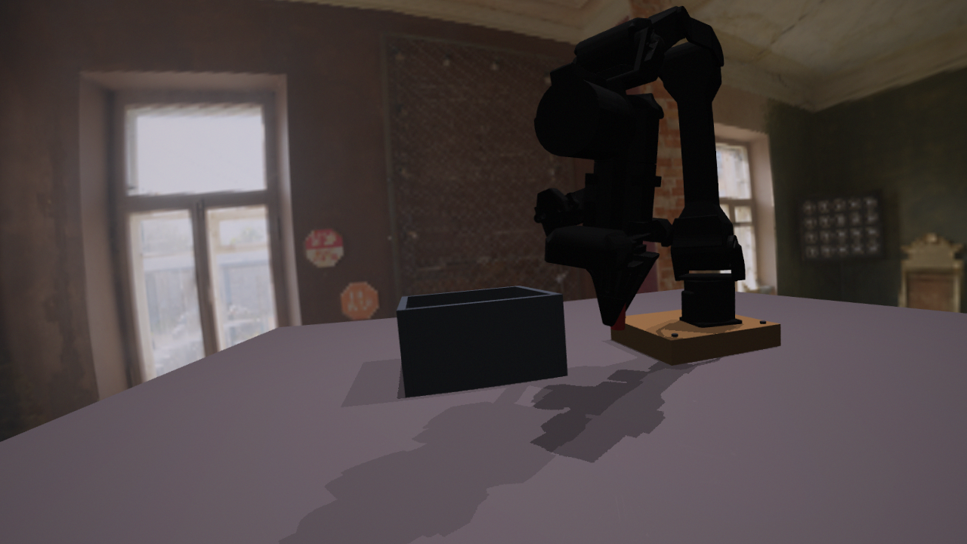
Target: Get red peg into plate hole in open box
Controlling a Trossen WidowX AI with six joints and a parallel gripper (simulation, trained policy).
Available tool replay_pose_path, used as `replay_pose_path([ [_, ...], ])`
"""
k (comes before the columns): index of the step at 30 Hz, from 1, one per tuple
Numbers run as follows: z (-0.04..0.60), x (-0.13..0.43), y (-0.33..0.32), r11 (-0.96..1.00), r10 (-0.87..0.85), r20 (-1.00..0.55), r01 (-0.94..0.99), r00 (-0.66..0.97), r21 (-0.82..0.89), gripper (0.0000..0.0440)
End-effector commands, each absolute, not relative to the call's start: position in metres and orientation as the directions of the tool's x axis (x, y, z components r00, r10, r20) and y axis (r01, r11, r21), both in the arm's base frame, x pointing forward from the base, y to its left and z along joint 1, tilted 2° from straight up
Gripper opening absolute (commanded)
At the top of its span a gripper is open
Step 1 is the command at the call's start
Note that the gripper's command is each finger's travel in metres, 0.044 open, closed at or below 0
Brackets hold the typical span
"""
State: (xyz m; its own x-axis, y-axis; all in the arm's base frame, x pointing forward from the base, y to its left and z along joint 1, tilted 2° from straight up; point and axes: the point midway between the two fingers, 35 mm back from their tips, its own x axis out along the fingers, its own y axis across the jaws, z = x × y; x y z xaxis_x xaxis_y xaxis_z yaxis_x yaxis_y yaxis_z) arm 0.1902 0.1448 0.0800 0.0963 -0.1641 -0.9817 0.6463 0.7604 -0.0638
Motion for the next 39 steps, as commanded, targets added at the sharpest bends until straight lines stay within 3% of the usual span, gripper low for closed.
replay_pose_path([
  [1,0.1,0.2,0.14,0.745,-0.167,-0.977,0.667,0.135,-0.036,0.0],
  [19,0.135,0.263,0.09,0.592,-0.23,-0.947,0.804,0.225,0.047,0.0],
  [39,0.114,0.324,0.016,0.565,-0.254,-0.941,0.824,0.225,0.044,0.0001],
])
